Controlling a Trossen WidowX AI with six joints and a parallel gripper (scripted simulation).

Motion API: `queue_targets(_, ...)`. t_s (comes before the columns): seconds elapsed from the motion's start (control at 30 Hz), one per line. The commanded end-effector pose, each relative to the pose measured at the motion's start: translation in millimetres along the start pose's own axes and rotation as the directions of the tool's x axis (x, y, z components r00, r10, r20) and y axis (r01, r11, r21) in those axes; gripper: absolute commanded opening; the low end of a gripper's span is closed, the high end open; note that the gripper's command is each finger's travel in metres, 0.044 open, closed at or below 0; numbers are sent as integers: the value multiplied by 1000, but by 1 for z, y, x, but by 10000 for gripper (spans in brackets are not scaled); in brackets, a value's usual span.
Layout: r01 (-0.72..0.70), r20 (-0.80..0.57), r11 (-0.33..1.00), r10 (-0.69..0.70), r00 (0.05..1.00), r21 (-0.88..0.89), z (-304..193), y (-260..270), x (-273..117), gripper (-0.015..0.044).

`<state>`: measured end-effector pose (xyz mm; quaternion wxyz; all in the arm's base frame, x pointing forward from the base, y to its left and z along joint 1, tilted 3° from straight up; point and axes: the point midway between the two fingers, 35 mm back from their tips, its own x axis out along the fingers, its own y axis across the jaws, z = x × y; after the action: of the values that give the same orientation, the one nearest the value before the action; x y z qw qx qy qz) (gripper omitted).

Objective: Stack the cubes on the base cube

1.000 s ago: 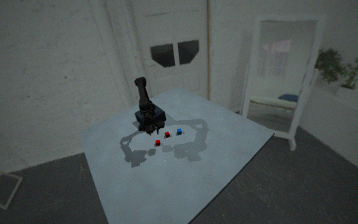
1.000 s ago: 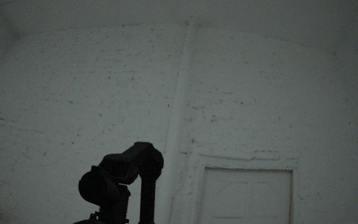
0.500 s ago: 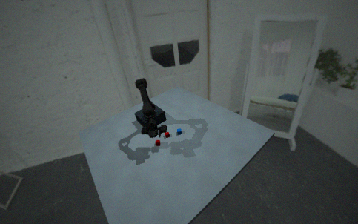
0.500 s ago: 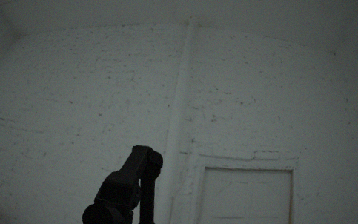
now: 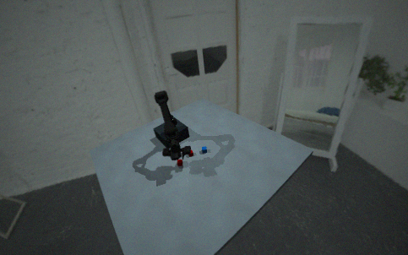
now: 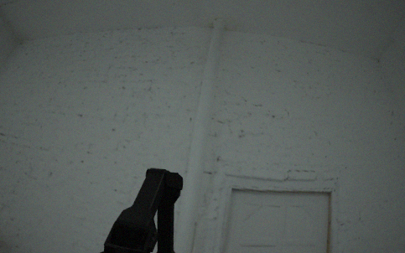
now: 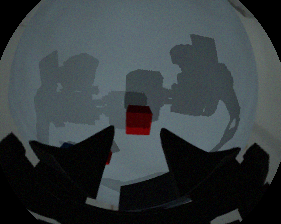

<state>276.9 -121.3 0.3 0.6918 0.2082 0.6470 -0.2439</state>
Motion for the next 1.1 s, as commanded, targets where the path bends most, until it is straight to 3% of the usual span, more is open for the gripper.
queue_targets(0.0,6,-4,1000,-6,1000,-3,-1,-1,8,265)
queue_targets(0.57,6,-4,1000,-6,1000,-3,-2,-1,33,265)
queue_targets(0.77,6,-4,1000,-6,1000,-3,-2,-1,33,107)
queue_targets(1.07,6,-4,1000,-6,1000,-3,1,0,20,105)
